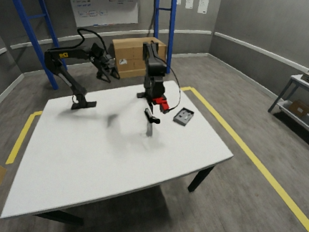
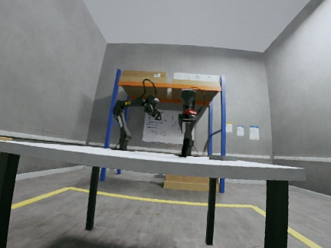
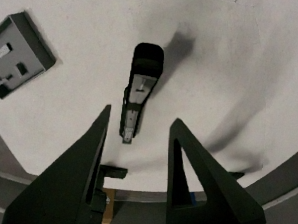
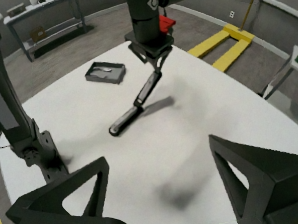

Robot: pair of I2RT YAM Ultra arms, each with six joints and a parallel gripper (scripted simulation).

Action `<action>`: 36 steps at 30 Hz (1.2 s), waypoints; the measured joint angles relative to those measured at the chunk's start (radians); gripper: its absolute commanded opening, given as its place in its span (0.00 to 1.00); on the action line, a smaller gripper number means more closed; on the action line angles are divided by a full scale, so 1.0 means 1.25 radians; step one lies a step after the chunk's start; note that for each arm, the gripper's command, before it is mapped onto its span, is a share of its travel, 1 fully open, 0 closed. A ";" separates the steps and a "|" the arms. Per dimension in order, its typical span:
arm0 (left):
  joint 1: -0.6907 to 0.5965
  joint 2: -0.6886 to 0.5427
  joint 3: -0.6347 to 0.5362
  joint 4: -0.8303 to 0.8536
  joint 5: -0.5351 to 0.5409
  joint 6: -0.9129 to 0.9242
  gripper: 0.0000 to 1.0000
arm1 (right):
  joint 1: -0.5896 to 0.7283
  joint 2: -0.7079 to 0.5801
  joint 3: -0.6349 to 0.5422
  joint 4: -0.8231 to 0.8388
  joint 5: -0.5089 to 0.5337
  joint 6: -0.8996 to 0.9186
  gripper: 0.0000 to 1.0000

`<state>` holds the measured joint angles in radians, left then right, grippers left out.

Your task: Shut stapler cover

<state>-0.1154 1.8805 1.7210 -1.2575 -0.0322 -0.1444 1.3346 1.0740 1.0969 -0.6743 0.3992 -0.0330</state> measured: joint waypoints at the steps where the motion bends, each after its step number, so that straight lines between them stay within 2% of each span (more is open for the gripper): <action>1: 0.002 0.023 0.027 -0.020 0.003 -0.009 0.50 | -0.031 0.000 -0.003 0.015 -0.025 -0.025 1.00; 4: 0.008 0.079 0.093 -0.072 0.013 -0.029 0.50 | -0.115 0.000 -0.013 0.054 -0.089 -0.087 1.00; 9: 0.012 0.129 0.156 -0.137 0.023 -0.048 0.50 | -0.182 0.000 -0.021 0.092 -0.173 -0.151 1.00; 13: 0.014 0.150 0.190 -0.155 0.024 -0.052 0.50 | -0.216 0.000 -0.025 0.103 -0.207 -0.172 1.00; 22: 0.014 0.151 0.187 -0.163 0.024 -0.053 0.50 | -0.221 0.000 -0.026 0.104 -0.231 -0.181 1.00; 36: 0.016 0.151 0.118 -0.119 0.024 -0.053 0.50 | -0.221 0.000 -0.026 0.105 -0.235 -0.182 1.00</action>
<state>-0.0956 2.0693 1.8683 -1.4067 -0.0017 -0.2111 1.0588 1.0744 1.0649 -0.5434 0.1051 -0.2611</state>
